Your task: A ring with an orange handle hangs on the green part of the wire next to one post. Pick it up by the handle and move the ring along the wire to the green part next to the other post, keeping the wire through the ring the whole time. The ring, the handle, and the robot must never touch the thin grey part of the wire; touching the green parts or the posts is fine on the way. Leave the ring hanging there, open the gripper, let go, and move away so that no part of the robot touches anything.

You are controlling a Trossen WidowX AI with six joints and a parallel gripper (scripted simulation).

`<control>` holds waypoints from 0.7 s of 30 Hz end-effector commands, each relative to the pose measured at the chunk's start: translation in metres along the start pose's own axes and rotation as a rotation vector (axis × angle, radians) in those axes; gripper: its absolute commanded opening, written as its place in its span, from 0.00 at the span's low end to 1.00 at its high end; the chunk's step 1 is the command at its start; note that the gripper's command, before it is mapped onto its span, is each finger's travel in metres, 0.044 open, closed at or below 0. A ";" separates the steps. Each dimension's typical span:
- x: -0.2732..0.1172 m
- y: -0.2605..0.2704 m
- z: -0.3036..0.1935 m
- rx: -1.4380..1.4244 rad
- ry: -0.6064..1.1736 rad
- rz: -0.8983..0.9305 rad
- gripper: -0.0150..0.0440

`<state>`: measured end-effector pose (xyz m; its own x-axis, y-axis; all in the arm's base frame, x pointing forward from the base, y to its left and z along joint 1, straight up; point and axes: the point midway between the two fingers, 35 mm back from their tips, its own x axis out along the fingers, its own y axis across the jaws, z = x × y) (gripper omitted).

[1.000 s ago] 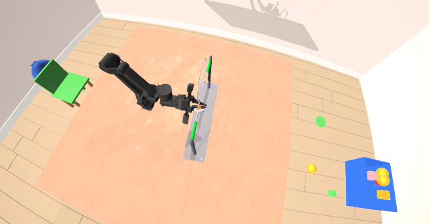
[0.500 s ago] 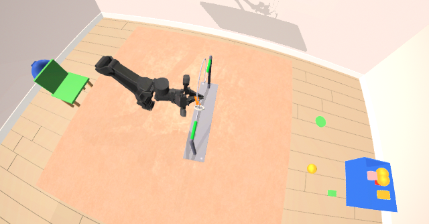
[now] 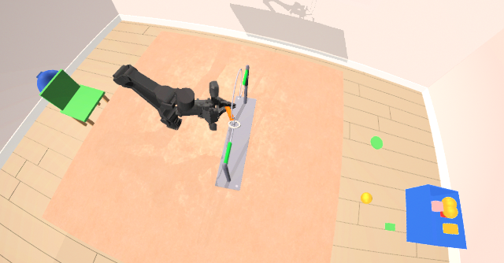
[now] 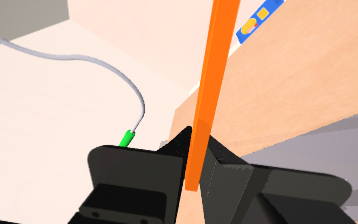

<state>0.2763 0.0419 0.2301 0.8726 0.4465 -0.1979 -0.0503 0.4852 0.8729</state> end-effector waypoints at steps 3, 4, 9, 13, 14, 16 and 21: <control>-0.008 0.016 0.002 0.061 0.048 0.042 0.00; -0.009 0.017 0.002 0.070 0.055 0.046 0.00; -0.014 0.028 0.003 0.137 0.092 0.079 0.00; -0.015 0.037 0.005 0.196 0.095 0.108 0.00; -0.015 0.038 0.005 0.206 0.096 0.113 0.00; -0.016 0.041 0.006 0.224 0.096 0.122 0.00; -0.017 0.049 0.008 0.272 0.096 0.145 0.00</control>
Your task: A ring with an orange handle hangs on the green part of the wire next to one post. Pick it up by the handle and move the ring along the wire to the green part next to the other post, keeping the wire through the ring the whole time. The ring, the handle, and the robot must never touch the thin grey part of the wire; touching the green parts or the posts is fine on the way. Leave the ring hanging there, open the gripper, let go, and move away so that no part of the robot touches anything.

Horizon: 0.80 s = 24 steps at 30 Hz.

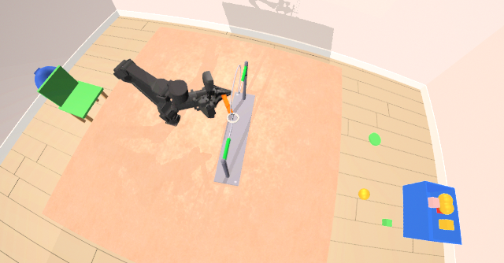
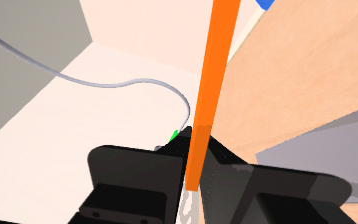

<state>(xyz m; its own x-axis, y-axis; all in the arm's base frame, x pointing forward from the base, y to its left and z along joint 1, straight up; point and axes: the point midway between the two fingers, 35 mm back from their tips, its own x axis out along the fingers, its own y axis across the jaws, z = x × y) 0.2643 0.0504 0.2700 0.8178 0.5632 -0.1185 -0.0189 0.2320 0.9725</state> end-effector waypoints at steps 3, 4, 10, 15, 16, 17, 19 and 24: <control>-0.001 0.015 0.000 0.056 0.003 0.044 0.00; -0.001 0.017 0.000 0.067 0.004 0.050 0.00; -0.002 0.028 0.001 0.138 0.005 0.088 0.00; -0.003 0.038 0.003 0.201 0.006 0.122 0.00; -0.004 0.040 0.004 0.213 0.006 0.129 0.00; -0.004 0.042 0.004 0.226 0.006 0.136 0.00; -0.005 0.046 0.005 0.251 0.007 0.150 0.00; -0.007 0.057 0.008 0.319 0.008 0.186 0.00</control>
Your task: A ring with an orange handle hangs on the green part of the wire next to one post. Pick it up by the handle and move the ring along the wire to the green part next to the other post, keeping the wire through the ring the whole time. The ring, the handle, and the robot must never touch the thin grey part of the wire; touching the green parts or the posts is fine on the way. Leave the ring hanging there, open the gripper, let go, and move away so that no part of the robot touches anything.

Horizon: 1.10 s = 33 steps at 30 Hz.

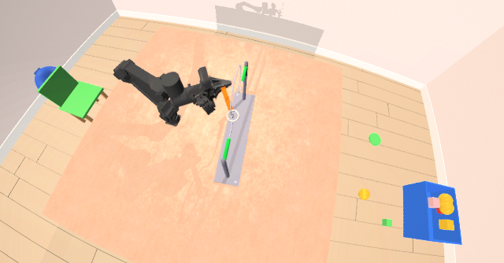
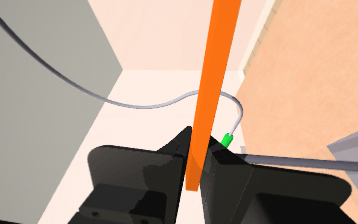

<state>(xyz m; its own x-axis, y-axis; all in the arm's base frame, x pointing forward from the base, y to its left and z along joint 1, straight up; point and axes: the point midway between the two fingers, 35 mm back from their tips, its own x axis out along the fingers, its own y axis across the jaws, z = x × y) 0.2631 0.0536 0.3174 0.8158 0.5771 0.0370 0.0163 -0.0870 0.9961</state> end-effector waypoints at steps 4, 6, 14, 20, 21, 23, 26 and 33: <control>-0.001 0.020 0.000 0.097 0.008 0.061 0.00; -0.001 0.025 0.000 0.122 0.008 0.075 0.00; -0.004 0.043 0.004 0.230 0.011 0.132 0.00; -0.006 0.057 0.008 0.303 0.014 0.170 0.00; -0.007 0.059 0.009 0.312 0.014 0.175 0.00; -0.008 0.063 0.010 0.330 0.015 0.184 0.00; -0.009 0.067 0.012 0.346 0.016 0.192 0.00; -0.011 0.073 0.015 0.341 0.017 0.185 0.00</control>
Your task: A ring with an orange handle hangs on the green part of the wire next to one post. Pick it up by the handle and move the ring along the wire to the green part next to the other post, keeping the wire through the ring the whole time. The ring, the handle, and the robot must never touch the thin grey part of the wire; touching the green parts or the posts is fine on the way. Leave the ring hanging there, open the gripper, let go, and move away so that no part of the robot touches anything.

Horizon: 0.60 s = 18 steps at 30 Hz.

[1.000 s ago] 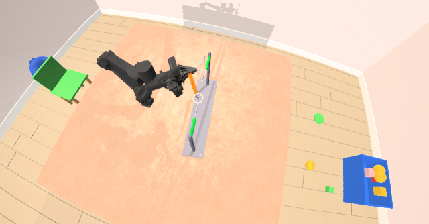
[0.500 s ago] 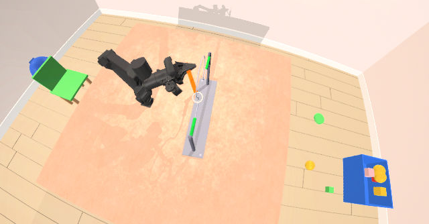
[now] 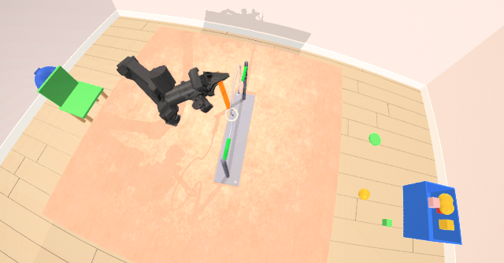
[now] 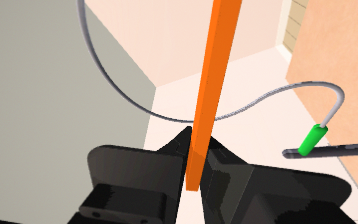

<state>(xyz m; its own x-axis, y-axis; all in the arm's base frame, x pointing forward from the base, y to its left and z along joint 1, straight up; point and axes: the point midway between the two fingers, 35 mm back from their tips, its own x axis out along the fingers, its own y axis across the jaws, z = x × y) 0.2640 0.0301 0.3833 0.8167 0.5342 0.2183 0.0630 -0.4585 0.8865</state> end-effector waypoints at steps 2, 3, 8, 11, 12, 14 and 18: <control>0.000 0.006 -0.001 -0.013 0.005 -0.009 0.00; 0.000 0.006 -0.001 -0.018 0.005 -0.013 0.00; 0.000 0.007 -0.001 -0.048 0.004 -0.033 0.00; 0.000 0.006 -0.001 -0.074 0.003 -0.049 0.00; 0.000 0.006 -0.001 -0.083 0.003 -0.054 0.00; 0.000 0.006 -0.001 -0.100 0.002 -0.065 0.00; 0.000 0.005 0.000 -0.138 0.001 -0.089 0.00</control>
<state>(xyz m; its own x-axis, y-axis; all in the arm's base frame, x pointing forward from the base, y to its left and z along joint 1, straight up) 0.2650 0.0275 0.3858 0.8146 0.5601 0.1508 0.0642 -0.3453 0.9363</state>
